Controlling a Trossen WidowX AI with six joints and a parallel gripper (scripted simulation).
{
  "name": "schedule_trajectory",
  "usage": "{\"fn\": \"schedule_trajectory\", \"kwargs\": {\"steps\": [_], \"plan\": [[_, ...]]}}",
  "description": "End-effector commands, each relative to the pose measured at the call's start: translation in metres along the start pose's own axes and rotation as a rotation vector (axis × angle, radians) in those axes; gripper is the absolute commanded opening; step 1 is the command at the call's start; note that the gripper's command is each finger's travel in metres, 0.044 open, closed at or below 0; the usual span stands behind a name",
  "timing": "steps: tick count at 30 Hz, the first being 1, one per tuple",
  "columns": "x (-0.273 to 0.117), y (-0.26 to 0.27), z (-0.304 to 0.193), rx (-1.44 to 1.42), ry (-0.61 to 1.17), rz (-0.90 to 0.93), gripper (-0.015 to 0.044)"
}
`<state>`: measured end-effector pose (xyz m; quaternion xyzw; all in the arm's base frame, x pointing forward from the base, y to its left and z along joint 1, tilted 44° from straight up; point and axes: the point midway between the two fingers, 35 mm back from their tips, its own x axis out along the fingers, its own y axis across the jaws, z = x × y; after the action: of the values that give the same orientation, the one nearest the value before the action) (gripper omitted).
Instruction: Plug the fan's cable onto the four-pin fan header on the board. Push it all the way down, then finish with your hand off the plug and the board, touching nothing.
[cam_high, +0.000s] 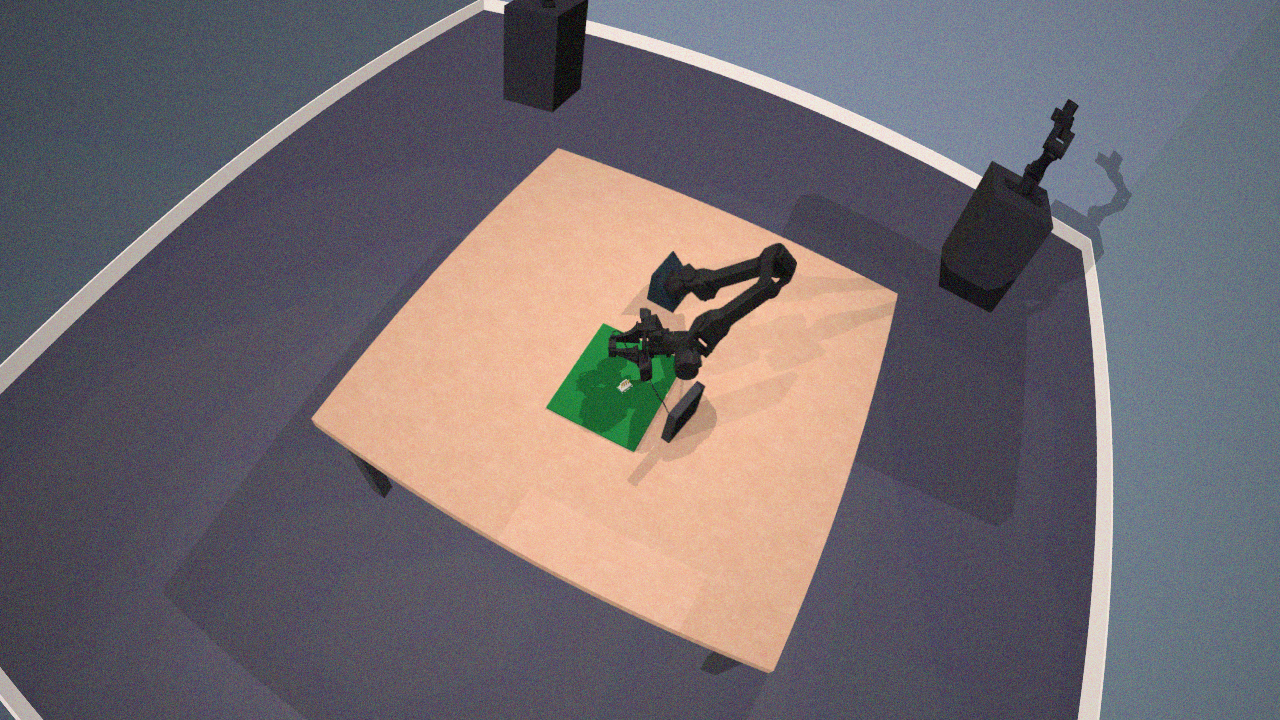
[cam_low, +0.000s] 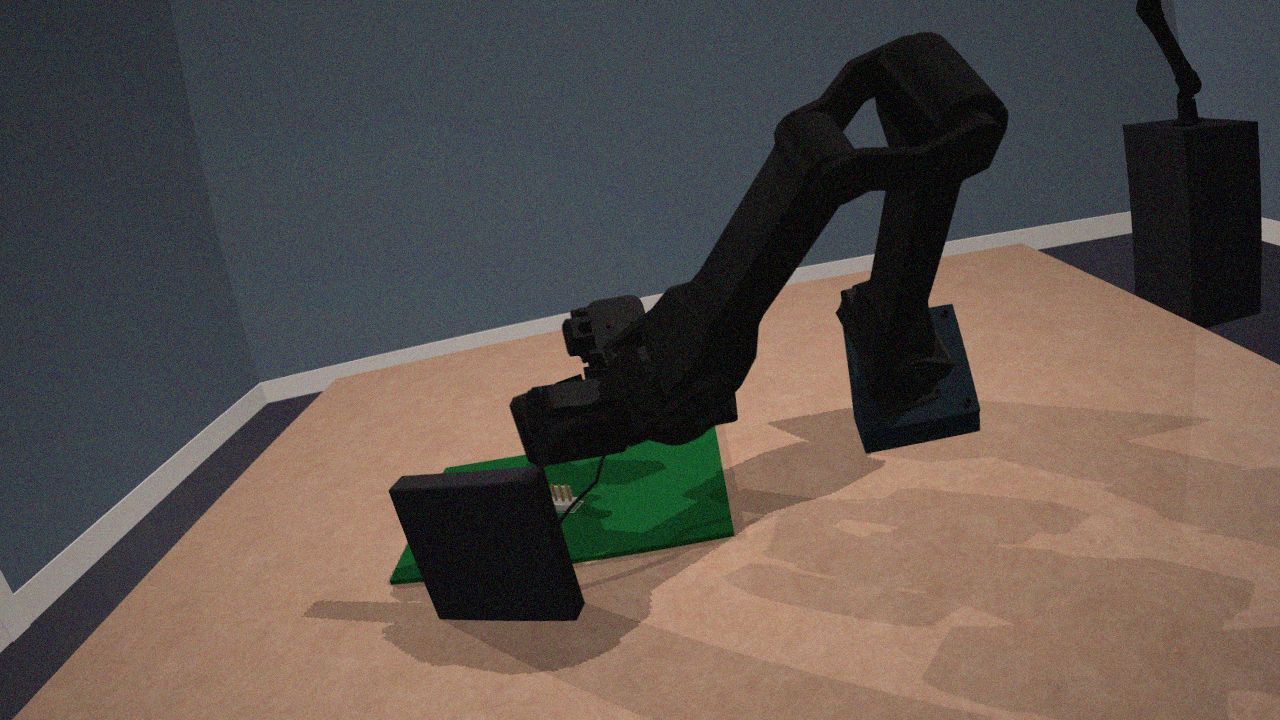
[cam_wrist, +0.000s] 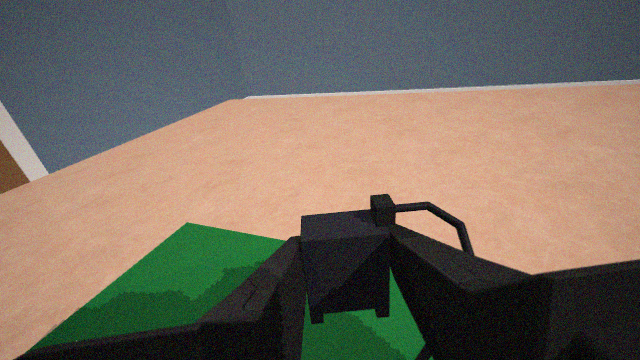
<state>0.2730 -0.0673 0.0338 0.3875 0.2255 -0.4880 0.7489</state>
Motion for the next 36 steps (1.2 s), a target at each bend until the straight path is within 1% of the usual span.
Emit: {"fn": "schedule_trajectory", "kwargs": {"steps": [1,36], "plan": [[0.000,0.000,0.002,0.000,0.000,-0.001,0.0000],[0.010,-0.001,-0.023,0.002,0.000,0.001,0.0000]]}}
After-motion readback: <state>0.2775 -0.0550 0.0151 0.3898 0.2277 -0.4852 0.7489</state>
